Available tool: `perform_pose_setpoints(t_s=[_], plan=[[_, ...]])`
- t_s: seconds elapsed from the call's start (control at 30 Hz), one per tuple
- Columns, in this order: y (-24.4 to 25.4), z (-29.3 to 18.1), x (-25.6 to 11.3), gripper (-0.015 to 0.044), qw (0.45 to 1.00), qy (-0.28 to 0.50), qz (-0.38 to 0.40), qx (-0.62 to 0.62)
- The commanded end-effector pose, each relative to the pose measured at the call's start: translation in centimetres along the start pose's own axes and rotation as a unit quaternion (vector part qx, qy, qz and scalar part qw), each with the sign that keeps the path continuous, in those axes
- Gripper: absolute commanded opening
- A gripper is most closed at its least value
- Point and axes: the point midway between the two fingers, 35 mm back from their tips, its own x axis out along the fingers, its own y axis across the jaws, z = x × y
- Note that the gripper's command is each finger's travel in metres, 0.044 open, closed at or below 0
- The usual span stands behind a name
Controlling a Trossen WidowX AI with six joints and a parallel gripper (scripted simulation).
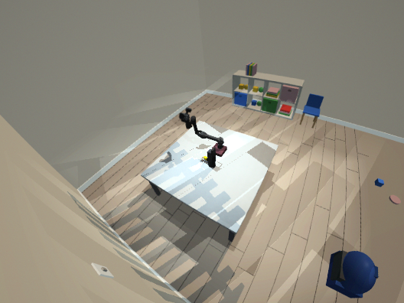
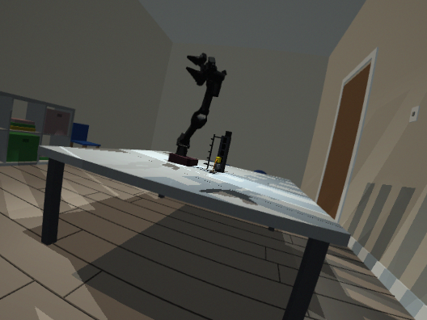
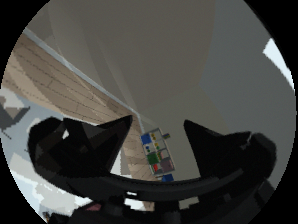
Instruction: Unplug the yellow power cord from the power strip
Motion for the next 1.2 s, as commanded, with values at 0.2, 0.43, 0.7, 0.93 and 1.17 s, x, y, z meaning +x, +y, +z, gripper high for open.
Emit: perform_pose_setpoints(t_s=[0.2, 0.43, 0.7, 0.93, 1.17], plan=[[-4.6, -1.6, 3.0, 0.0216, 0.997, 0.010, -0.028, 0.066], [-10.6, -4.1, 5.5, 0.0160, 0.987, 0.014, -0.076, 0.140], [-17.5, -7.5, 6.7, 0.0160, 0.967, 0.008, -0.145, 0.210], [-23.8, -11.0, 6.0, 0.0160, 0.939, -0.004, -0.222, 0.262], [-29.3, -14.3, 4.0, 0.0160, 0.907, -0.020, -0.300, 0.296]])
